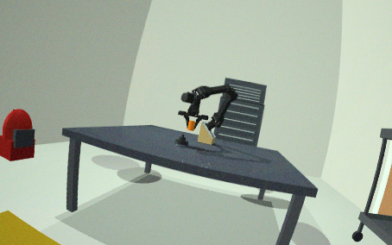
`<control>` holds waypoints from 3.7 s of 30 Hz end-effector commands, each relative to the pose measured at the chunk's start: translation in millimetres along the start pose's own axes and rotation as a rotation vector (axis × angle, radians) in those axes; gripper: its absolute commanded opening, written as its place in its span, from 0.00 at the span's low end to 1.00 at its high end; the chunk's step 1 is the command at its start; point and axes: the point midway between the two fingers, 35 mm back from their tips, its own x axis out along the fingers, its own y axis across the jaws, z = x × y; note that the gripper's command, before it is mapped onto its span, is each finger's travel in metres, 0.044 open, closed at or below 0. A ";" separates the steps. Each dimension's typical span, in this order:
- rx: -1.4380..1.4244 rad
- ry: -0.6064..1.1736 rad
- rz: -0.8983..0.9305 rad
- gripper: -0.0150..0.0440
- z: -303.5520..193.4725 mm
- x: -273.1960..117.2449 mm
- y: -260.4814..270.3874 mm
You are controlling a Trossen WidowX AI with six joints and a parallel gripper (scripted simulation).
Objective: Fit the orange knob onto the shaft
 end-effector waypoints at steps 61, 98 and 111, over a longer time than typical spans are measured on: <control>-0.068 -0.007 -0.003 0.25 -6.7 30.7 -43.0; -0.248 -0.007 -0.004 0.25 -6.4 31.1 -41.5; -0.432 -0.007 -0.004 0.25 -5.3 32.6 -44.0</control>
